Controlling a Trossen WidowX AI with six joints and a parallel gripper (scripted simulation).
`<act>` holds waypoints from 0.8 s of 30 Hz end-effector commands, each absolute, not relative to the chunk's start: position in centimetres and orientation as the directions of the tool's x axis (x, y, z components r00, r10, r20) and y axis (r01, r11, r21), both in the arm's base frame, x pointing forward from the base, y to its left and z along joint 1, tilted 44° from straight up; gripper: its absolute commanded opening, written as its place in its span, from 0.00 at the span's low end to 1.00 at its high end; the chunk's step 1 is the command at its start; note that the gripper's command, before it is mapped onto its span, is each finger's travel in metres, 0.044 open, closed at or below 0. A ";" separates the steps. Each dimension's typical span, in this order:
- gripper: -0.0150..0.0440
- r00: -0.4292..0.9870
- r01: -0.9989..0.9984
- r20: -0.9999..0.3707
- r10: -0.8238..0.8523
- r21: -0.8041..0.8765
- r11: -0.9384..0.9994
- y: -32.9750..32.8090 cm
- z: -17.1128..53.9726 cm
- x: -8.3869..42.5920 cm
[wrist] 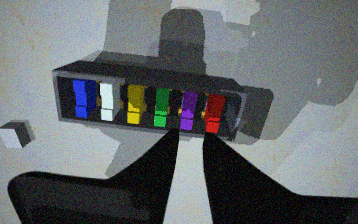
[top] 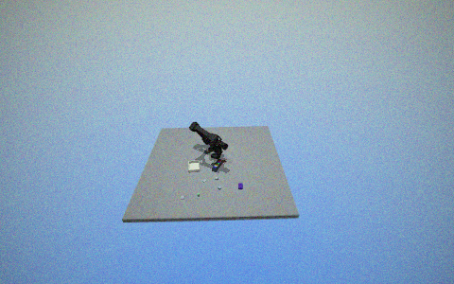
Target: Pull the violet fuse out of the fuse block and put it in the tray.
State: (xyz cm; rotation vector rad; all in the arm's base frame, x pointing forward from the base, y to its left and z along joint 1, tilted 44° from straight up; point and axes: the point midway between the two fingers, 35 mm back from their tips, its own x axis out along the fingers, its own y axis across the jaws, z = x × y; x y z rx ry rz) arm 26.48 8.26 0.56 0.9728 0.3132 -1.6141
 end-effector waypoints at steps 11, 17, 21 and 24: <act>0.38 0.014 0.905 -0.723 -0.691 0.303 -0.299 7.6 -0.2 26.6; 0.38 0.014 0.905 -0.723 -0.691 0.303 -0.298 7.2 -0.6 26.6; 0.38 0.014 0.905 -0.723 -0.691 0.303 -0.298 6.9 -0.9 26.6; 0.38 0.014 0.905 -0.723 -0.691 0.303 -0.298 6.7 -1.1 26.6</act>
